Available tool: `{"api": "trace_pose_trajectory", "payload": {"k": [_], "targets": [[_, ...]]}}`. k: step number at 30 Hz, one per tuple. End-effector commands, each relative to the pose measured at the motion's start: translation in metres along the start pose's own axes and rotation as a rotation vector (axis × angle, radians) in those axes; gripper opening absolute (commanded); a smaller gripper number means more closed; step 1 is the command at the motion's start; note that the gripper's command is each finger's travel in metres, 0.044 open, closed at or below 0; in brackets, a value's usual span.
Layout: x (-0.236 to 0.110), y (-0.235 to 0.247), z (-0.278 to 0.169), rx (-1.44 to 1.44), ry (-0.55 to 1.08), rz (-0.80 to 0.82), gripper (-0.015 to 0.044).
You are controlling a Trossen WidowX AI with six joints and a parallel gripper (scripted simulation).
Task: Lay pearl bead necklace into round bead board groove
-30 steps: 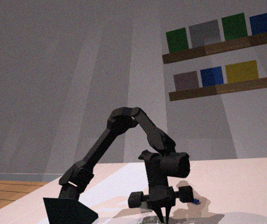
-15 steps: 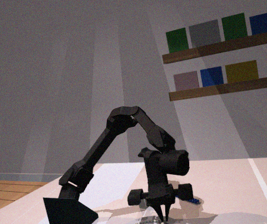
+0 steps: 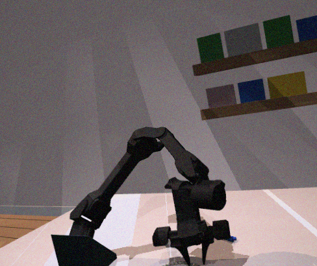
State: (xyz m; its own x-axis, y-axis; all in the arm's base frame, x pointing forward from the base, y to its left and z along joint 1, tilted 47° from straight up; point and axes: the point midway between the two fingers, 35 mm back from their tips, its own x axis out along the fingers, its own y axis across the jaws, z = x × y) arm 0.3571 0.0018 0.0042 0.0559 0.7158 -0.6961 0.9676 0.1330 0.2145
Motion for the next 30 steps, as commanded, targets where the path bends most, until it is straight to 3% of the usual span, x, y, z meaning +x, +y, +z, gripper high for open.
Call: {"api": "trace_pose_trajectory", "payload": {"k": [1, 8, 27, 30], "targets": [[-0.0004, 0.0002, -0.0002, -0.002, 0.000, 0.000, 0.0263], [-0.0019, -0.0007, -0.0006, 0.007, 0.003, -0.003, 0.0440], [-0.0071, -0.0008, -0.0006, 0.007, 0.005, 0.002, 0.0440], [-0.0087, -0.0011, 0.0002, -0.134, 0.004, 0.003, 0.0361]]}}
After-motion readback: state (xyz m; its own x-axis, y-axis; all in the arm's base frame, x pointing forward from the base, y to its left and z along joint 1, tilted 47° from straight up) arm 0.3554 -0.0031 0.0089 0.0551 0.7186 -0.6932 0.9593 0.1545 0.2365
